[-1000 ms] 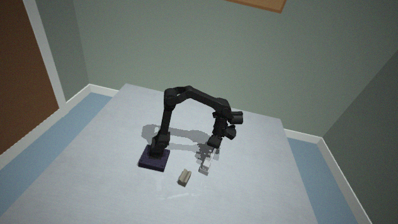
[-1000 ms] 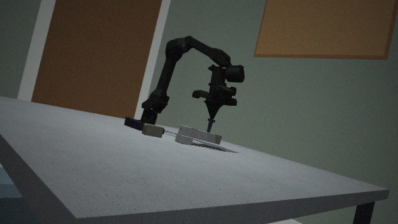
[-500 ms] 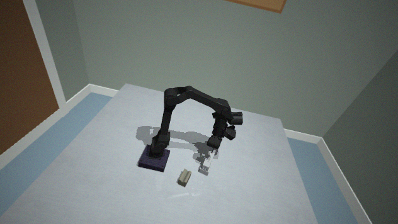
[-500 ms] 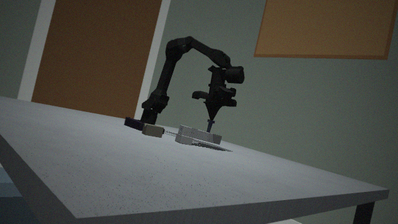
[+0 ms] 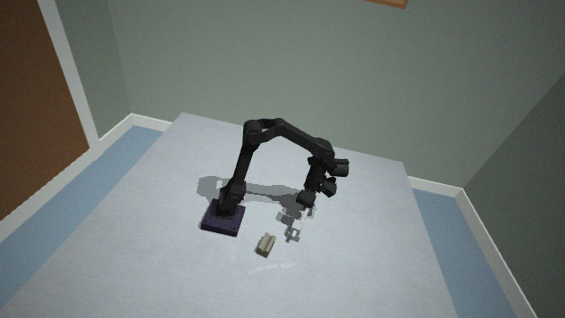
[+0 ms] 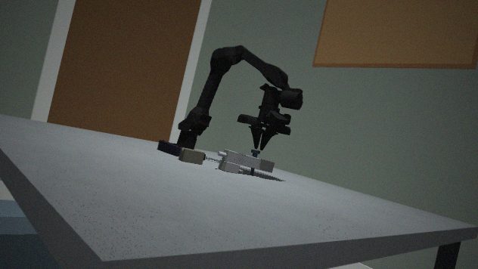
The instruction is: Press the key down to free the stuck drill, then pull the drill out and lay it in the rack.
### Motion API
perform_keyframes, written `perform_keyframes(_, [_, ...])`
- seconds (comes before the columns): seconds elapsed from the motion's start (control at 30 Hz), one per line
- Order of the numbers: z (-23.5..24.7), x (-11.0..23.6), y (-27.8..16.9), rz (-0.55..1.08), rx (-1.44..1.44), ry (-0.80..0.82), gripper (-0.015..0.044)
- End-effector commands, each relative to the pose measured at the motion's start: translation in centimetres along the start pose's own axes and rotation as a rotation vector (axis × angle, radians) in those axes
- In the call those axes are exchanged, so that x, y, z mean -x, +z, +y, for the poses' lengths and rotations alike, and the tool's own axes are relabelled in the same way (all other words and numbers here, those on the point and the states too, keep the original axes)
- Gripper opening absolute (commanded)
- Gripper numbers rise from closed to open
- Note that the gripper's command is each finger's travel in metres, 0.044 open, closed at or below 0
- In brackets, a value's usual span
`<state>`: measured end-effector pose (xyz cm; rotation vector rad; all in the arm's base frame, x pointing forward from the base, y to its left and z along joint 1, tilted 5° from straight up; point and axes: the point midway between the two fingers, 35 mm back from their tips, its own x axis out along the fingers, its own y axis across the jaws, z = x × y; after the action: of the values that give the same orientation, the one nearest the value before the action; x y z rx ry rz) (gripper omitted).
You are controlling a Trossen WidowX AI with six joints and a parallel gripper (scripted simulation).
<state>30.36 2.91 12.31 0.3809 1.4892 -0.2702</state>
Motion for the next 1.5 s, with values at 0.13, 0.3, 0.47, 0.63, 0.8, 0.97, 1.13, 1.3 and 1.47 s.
perform_keyframes(0.13, [0.0, 6.8, 0.6, -0.016, 0.003, 0.011, 0.0289])
perform_keyframes(0.3, [-0.5, 5.9, 0.7, -0.023, 0.047, 0.010, 0.0420])
perform_keyframes(0.47, [-4.1, 4.0, 1.7, -0.022, 0.392, 0.000, 0.0440])
perform_keyframes(0.63, [-8.0, 2.0, 2.1, -0.018, 0.751, -0.008, 0.0440])
perform_keyframes(0.8, [-11.8, 0.0, 1.9, -0.013, 1.110, -0.013, 0.0440])
perform_keyframes(0.97, [-14.5, -1.3, 1.3, -0.010, 1.365, -0.015, 0.0440])
perform_keyframes(1.13, [-16.5, -2.4, 0.6, -0.007, 1.566, -0.016, 0.0440])
perform_keyframes(1.3, [-16.5, -2.4, 0.5, -0.007, 1.574, -0.016, 0.0440])
perform_keyframes(1.47, [-16.5, -2.4, 0.5, -0.007, 1.574, -0.016, 0.0440])
